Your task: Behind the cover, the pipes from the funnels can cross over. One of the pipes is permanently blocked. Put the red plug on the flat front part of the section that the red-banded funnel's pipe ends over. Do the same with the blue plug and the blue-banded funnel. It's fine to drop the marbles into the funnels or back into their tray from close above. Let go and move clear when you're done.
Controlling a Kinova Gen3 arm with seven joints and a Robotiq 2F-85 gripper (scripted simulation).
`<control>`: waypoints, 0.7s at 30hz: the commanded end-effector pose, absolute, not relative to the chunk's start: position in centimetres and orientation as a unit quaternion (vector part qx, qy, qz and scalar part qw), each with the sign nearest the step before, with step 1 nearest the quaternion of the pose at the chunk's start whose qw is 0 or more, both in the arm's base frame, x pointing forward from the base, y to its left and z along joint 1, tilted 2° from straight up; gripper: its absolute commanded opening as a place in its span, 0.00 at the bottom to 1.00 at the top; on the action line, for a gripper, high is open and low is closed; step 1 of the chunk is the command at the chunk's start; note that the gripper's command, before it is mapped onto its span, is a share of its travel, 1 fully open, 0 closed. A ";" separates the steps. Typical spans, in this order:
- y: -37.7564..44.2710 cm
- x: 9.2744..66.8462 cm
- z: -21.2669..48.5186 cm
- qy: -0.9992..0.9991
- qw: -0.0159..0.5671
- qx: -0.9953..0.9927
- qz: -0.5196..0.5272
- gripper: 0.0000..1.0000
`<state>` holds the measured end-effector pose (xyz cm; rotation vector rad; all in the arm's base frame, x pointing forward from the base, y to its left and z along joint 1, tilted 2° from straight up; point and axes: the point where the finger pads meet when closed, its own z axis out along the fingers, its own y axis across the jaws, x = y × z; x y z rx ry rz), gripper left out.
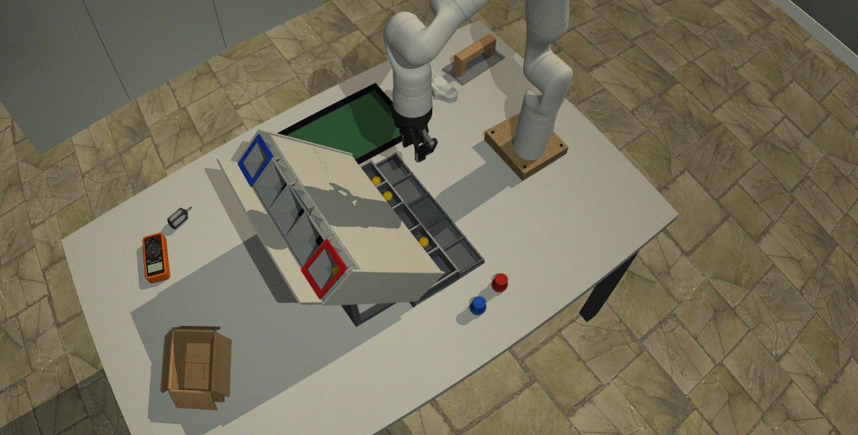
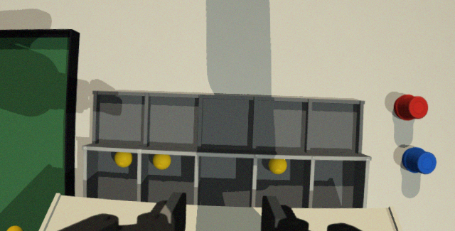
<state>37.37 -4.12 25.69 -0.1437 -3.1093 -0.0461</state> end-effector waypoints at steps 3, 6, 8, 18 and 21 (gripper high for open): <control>-4.1 37.4 25.7 -0.999 0.013 -0.046 -0.015 0.50; -4.1 37.4 25.7 -0.999 0.013 -0.046 -0.015 0.50; -4.1 37.4 25.7 -0.999 0.013 -0.046 -0.015 0.50; -16.5 35.4 17.5 -0.999 0.010 -0.044 -0.013 0.50; -16.5 35.4 17.5 -0.999 0.010 -0.044 -0.013 0.50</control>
